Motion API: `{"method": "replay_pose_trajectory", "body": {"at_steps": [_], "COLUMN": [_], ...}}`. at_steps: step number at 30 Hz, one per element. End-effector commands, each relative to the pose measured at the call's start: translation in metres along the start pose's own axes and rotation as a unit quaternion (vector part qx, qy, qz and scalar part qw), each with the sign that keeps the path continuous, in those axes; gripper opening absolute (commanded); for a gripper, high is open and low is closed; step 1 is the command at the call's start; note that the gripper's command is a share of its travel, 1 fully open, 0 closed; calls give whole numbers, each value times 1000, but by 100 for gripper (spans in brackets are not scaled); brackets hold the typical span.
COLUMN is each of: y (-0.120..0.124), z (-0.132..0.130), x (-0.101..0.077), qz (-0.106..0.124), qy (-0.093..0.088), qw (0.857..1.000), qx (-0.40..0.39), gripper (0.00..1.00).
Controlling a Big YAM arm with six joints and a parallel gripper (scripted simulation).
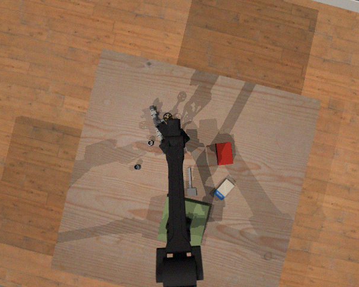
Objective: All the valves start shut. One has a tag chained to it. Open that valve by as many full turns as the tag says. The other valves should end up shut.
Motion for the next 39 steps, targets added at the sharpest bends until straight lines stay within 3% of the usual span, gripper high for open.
{"method": "replay_pose_trajectory", "body": {"at_steps": [1,6,10,12,13,17,20,27,29,30,37,38,39], "y": [-5,-6,-6,-6,-6,-6,-6,-7,-7,-7,-7,-7,-7], "z": [-11,-11,-11,-11,-11,-11,-11,-10,-10,-10,-9,-9,-9], "x": [-13,-13,-13,-13,-13,-13,-13,-13,-13,-13,-13,-13,-13], "qz": [-10,-12,-14,-14,-15,-15,-15,-15,-15,-15,-18,-20,-19], "qy": [16,10,6,6,5,2,-1,-5,-5,-4,-1,0,0], "qw": [985,951,910,910,878,820,768,627,627,571,398,377,375], "qx": [173,309,415,415,478,573,640,779,779,821,917,926,927], "gripper": [100,100,100,100,100,100,100,100,100,100,100,100,100]}}
Point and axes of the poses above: the point where the finger pads meet when closed, its own x axis out along the fingers, its own z axis across the jaws, y = z × x, the point moved 5 cm from there along -x, back along the fingers, and after that the axes turned 15 degrees about -x, right-handed, at the moved point
